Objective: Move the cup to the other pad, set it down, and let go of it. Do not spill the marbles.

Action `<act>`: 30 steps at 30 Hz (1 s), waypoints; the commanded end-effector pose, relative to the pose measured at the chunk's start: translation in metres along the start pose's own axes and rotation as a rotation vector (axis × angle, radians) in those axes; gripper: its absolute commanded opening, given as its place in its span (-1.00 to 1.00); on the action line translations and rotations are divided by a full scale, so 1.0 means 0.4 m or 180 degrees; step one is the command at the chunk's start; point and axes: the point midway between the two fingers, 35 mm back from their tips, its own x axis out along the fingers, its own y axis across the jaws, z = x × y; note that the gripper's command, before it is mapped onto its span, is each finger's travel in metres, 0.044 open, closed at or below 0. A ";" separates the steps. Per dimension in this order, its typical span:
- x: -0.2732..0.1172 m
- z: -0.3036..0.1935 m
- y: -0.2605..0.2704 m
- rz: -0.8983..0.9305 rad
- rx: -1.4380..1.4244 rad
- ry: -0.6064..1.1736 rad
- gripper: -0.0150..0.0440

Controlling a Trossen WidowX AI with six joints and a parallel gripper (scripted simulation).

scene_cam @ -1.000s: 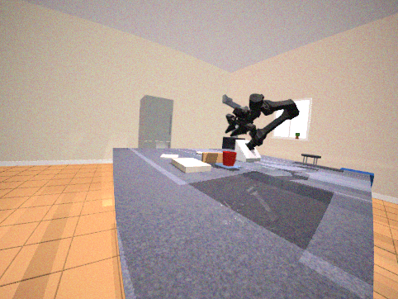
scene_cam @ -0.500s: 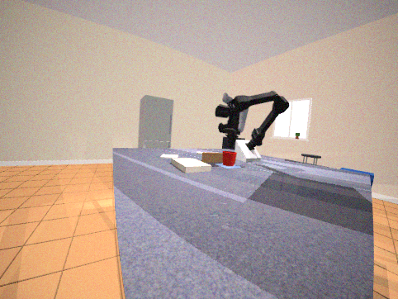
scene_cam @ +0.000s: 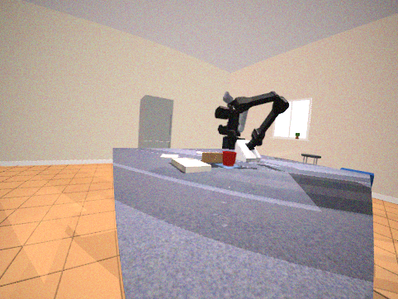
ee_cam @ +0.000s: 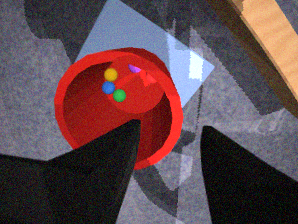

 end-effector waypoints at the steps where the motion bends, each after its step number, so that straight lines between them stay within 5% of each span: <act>1: 0.015 0.000 -0.001 0.0005 0.0022 0.0012 0.01; 30: 0.128 -0.007 -0.004 0.0014 0.0020 0.0025 0.01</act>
